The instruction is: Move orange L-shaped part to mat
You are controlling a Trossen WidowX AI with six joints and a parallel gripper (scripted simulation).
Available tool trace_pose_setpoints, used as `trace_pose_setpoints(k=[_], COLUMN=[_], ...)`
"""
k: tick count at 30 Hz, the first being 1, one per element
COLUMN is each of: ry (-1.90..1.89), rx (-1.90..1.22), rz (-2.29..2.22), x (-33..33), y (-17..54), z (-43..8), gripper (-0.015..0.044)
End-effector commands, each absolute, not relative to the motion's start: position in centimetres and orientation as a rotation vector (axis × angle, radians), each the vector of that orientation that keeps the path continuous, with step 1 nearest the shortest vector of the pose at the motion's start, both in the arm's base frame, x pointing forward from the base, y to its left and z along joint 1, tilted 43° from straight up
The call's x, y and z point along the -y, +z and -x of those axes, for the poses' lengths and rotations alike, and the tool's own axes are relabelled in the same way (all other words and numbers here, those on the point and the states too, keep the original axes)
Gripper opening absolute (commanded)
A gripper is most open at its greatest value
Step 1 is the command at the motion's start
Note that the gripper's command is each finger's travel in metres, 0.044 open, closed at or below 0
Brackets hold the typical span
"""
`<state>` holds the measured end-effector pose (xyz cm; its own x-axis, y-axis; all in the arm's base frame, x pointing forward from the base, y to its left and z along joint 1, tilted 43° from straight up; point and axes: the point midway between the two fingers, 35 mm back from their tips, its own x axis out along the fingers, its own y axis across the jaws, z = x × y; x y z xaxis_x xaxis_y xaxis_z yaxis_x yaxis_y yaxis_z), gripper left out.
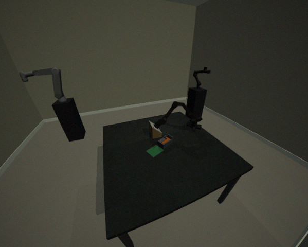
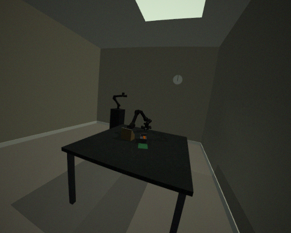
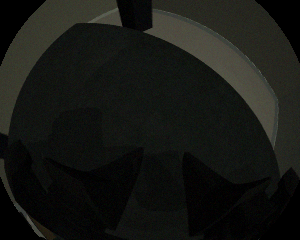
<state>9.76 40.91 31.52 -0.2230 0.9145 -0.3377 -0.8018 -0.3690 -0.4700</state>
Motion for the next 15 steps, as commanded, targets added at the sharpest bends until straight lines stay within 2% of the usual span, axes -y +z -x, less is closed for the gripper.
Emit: trace_pose_setpoints(k=[1,8,15], ry=[1.727,1.53,1.3], rx=[0.012,-0.362,-0.734], rz=[0.689,0.648,0.477], x=[-37.7,-29.7,-19.1], y=[28.1,22.5,17.6], z=[-15.5,-23.1,-27.0], gripper=[0.018,0.018,0.018])
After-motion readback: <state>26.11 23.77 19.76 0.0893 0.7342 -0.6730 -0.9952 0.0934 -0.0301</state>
